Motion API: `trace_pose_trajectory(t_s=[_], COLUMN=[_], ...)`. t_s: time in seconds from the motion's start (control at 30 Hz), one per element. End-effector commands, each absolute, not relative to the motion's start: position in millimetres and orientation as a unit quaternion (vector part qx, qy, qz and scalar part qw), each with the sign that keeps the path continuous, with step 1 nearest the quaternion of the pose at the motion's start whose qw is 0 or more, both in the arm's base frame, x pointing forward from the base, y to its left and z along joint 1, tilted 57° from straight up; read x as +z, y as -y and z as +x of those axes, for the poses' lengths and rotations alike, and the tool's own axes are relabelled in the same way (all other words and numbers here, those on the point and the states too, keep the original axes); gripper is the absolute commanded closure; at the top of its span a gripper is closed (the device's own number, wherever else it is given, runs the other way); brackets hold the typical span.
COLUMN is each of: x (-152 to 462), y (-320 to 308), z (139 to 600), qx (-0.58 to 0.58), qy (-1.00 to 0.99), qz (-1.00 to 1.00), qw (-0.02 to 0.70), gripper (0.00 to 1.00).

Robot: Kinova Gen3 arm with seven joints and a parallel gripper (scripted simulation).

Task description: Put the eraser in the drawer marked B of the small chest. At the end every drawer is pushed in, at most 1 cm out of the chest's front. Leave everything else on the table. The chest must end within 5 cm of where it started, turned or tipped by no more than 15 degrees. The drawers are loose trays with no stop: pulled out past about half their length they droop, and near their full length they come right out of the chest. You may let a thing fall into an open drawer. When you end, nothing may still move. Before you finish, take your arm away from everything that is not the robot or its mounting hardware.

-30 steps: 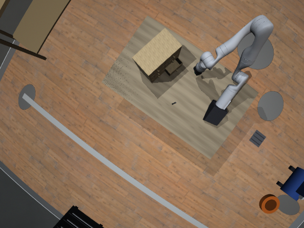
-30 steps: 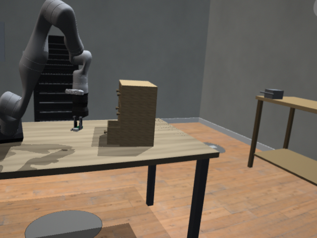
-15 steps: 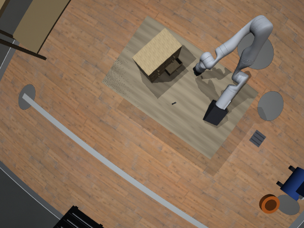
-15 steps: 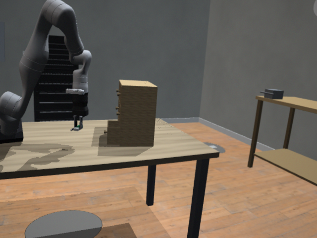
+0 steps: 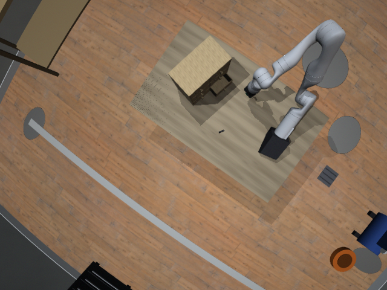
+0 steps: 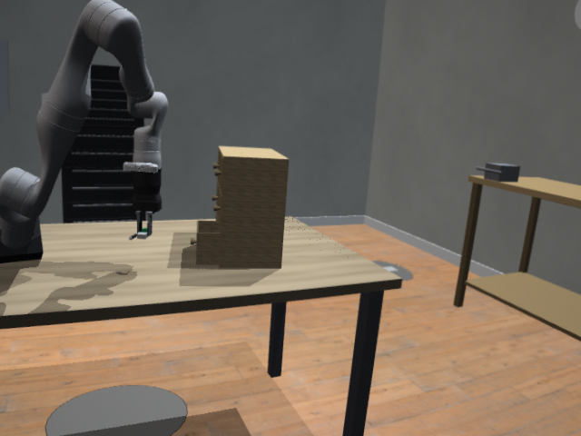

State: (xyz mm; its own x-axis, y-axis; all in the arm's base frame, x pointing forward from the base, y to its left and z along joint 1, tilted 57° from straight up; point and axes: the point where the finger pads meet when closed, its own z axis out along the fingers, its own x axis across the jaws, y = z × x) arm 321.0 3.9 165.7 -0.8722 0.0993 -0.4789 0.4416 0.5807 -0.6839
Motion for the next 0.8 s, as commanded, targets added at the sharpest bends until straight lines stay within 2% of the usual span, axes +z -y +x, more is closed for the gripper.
trace_pose_trajectory(t_s=[0.0,0.77], x=[164.7,147.3], y=[-5.0,-20.5], z=[322.5,336.8], qx=[-0.437,-0.463], qy=[-0.868,-0.879], qz=[0.139,-0.01], qw=[0.19,0.113], gripper=[0.55,0.55])
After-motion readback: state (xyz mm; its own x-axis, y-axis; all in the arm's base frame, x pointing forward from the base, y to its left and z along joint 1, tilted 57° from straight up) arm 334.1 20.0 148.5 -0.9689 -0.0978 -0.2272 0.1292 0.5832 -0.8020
